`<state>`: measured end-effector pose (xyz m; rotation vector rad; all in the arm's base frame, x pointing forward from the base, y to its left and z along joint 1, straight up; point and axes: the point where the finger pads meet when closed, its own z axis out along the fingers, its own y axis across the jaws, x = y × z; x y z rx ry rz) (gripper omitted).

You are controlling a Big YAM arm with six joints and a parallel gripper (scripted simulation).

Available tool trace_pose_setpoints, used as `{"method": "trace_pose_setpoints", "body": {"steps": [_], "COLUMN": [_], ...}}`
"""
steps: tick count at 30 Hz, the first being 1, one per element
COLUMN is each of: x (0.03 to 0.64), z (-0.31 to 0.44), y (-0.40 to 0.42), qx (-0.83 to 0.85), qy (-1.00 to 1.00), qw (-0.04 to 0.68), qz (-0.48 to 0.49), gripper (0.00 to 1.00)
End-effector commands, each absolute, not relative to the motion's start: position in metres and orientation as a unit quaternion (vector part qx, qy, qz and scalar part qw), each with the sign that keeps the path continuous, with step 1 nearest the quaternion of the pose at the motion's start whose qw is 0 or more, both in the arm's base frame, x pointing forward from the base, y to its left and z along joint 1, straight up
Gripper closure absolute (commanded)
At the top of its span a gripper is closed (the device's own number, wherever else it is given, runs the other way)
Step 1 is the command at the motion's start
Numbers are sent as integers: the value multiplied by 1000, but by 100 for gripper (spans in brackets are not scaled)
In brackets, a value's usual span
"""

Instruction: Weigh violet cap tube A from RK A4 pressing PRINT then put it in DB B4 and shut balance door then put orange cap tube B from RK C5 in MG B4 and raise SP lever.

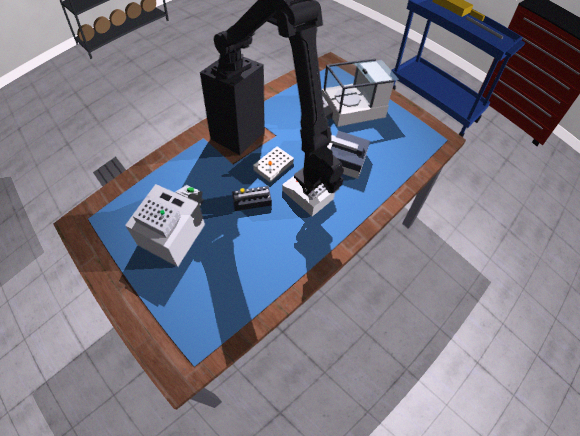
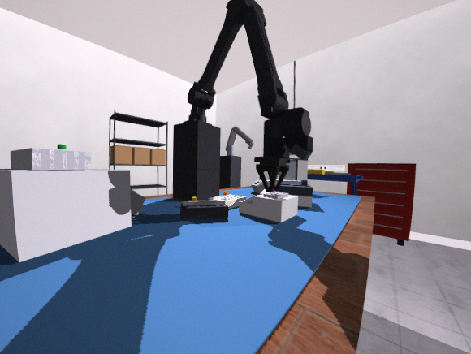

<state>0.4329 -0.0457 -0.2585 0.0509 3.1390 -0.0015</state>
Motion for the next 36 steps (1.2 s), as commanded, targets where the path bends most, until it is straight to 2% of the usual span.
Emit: {"method": "trace_pose_setpoints", "body": {"steps": [1,36], "x": [441,437], "z": [-245,-205], "y": [-51,-49], "qx": [17,15], "qy": [1000,1000], "qw": [9,6], "qz": [-1,-1], "gripper": [64,64]}}
